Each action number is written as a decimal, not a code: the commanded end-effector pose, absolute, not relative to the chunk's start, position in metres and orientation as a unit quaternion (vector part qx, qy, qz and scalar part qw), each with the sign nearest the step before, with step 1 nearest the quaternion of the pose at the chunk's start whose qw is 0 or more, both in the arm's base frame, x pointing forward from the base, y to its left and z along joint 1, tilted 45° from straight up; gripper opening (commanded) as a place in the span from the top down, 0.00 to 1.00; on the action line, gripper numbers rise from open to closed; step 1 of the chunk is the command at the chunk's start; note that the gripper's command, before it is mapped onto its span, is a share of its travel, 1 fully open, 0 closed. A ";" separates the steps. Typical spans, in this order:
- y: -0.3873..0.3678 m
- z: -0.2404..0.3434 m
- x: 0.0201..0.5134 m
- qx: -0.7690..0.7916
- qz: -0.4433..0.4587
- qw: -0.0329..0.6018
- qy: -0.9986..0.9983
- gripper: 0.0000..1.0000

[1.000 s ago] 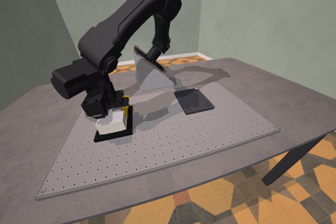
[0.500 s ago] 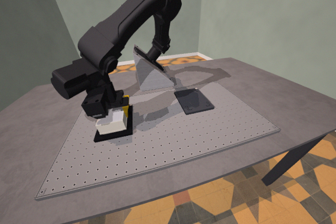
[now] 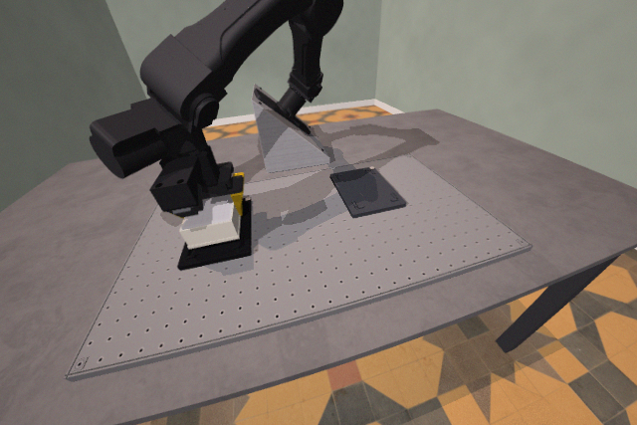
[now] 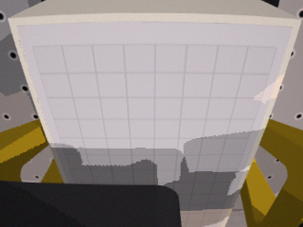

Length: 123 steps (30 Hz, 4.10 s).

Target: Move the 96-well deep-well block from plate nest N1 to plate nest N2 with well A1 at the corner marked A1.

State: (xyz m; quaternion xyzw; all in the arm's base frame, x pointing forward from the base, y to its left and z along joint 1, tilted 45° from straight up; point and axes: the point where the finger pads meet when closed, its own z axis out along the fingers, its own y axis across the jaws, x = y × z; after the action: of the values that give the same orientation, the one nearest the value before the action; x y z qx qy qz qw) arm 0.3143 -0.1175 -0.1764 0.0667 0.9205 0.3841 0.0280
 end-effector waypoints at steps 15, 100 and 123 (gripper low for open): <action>-0.150 -0.150 0.314 0.074 0.377 0.045 0.922 1.00; -0.175 -0.125 0.309 0.074 0.376 0.045 0.922 1.00; -0.129 -0.081 0.309 0.075 0.377 0.044 0.922 1.00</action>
State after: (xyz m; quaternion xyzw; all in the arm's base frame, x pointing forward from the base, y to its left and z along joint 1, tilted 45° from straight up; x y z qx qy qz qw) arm 0.3021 -0.1208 -0.0930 0.0663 0.9198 0.3860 0.0240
